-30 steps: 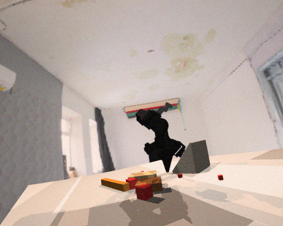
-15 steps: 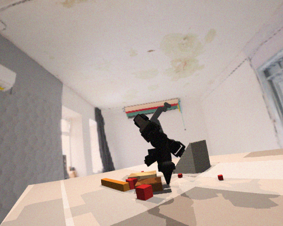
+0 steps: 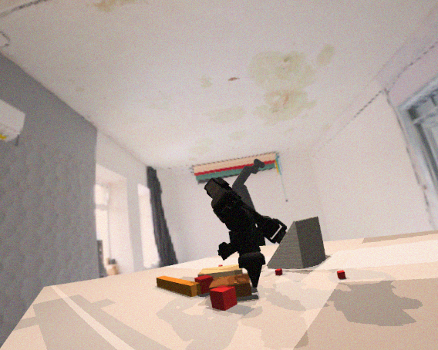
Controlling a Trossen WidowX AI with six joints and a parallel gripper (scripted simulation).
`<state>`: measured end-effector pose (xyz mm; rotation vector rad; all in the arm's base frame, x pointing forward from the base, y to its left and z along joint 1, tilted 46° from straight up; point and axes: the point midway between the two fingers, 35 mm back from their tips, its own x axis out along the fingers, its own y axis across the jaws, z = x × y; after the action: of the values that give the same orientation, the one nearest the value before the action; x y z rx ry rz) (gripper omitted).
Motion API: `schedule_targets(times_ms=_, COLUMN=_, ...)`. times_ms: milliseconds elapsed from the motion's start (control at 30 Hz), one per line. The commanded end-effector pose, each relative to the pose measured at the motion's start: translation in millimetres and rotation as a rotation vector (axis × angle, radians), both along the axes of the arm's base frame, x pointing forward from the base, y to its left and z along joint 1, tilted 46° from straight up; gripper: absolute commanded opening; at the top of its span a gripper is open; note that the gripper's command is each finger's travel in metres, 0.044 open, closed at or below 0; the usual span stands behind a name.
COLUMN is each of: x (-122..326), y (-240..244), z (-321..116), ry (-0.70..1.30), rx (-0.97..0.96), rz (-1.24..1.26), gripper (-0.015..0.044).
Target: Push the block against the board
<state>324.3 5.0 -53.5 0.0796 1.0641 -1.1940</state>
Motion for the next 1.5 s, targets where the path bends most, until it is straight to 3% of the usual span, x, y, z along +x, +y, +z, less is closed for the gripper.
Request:
schedule_targets(times_ms=0, x=4, y=-3, z=5, ry=-0.004, rx=-0.001, rz=0.003, gripper=0.0000)
schedule_targets(times_ms=667, x=18, y=-16, z=18, ry=-0.005, rx=-0.003, rz=0.003, gripper=0.0000)
schedule_targets(times_ms=1467, x=-4, y=6, z=-3, ry=-0.004, rx=0.000, rz=0.003, gripper=0.0000)
